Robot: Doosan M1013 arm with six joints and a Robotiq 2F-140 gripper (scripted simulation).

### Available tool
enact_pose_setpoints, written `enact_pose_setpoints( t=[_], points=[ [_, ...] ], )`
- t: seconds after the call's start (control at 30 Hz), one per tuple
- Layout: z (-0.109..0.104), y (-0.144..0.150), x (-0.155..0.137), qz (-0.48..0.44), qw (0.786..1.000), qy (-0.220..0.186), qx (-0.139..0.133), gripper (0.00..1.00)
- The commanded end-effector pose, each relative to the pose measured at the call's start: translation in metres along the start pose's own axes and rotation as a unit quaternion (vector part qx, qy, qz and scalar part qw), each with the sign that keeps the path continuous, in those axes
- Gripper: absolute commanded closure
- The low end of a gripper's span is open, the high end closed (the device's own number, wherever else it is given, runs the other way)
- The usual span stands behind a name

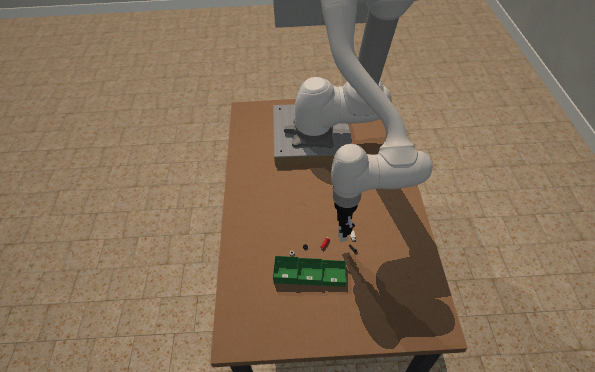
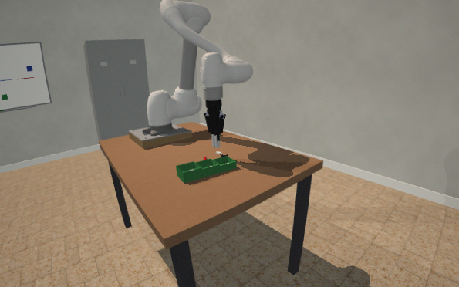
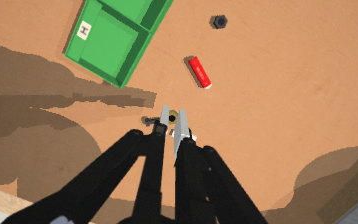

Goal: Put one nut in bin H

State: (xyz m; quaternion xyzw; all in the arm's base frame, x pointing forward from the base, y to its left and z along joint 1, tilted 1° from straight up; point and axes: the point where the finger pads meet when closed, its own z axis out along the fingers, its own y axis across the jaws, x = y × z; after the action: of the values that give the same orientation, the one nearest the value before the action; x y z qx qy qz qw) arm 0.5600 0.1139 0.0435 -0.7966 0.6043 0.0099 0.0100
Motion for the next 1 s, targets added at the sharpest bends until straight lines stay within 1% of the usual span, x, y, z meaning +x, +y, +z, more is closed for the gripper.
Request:
enact_pose_setpoints(
  t=[0.0,0.47,0.57,0.97],
  points=[
    [-0.0022,-0.0005,0.0011,0.002,1.0,0.001,0.0,0.93],
    [-0.0022,-0.0005,0.0011,0.002,1.0,0.001,0.0,0.93],
    [-0.0108,0.0,-0.0001,0.002,1.0,0.001,0.0,0.93],
    [-0.0108,0.0,-0.0001,0.002,1.0,0.001,0.0,0.93]
  ],
)
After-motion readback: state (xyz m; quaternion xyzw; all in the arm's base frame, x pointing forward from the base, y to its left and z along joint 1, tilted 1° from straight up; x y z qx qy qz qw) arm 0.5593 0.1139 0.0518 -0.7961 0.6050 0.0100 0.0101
